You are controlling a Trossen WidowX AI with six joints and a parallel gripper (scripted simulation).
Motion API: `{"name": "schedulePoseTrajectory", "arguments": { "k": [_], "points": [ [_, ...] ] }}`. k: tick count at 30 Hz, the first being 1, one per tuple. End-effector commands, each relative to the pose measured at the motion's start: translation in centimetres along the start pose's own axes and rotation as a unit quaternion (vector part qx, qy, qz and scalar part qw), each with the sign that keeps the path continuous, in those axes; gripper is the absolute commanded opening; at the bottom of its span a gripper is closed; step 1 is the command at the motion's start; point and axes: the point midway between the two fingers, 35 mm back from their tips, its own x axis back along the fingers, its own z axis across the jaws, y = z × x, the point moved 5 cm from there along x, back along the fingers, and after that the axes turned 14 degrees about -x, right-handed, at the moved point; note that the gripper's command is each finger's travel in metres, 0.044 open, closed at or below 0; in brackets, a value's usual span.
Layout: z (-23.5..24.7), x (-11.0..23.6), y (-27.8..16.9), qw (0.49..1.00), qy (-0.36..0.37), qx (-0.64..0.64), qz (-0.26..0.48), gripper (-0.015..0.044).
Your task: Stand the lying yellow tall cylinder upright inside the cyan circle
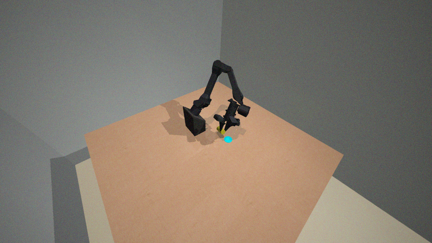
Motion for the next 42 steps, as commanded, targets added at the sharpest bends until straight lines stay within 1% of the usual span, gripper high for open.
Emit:
{"name": "schedulePoseTrajectory", "arguments": {
  "k": [1, 42],
  "points": [
    [-0.1, -0.1, -0.1, 1.0, -0.004, -0.003, -0.013, 0.0105],
    [0.2, -0.7, -1.1, 0.989, -0.016, -0.016, -0.144, 0.0105]
  ]
}}
